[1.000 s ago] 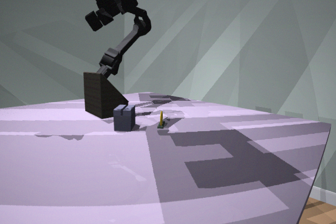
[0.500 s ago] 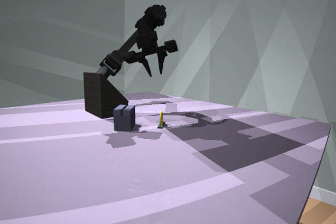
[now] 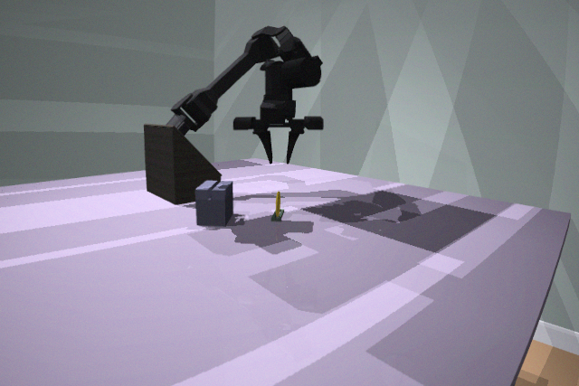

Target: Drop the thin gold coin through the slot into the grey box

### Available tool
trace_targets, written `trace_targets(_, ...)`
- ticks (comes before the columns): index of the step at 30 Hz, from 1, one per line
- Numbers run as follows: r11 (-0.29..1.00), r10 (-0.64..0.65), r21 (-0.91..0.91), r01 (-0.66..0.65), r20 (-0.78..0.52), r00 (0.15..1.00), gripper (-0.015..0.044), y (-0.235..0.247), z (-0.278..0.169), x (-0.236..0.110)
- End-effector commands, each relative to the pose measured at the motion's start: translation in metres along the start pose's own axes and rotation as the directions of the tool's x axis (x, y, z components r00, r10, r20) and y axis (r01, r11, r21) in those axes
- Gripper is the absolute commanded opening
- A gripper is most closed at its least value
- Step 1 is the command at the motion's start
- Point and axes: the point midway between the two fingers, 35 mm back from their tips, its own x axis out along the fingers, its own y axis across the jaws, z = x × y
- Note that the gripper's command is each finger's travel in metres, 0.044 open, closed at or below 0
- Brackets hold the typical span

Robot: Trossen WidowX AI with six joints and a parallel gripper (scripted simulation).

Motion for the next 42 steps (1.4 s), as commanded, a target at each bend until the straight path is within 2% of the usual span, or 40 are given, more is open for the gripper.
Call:
trace_targets(1,1.0,-0.02,0.006,0.02,-0.017,1.0,0.0161,-0.002,-0.003,0.03)
trace_targets(42,1.0,-0.02,0.006,0.02,-0.017,1.0,0.0161,-0.002,-0.002,0.091)
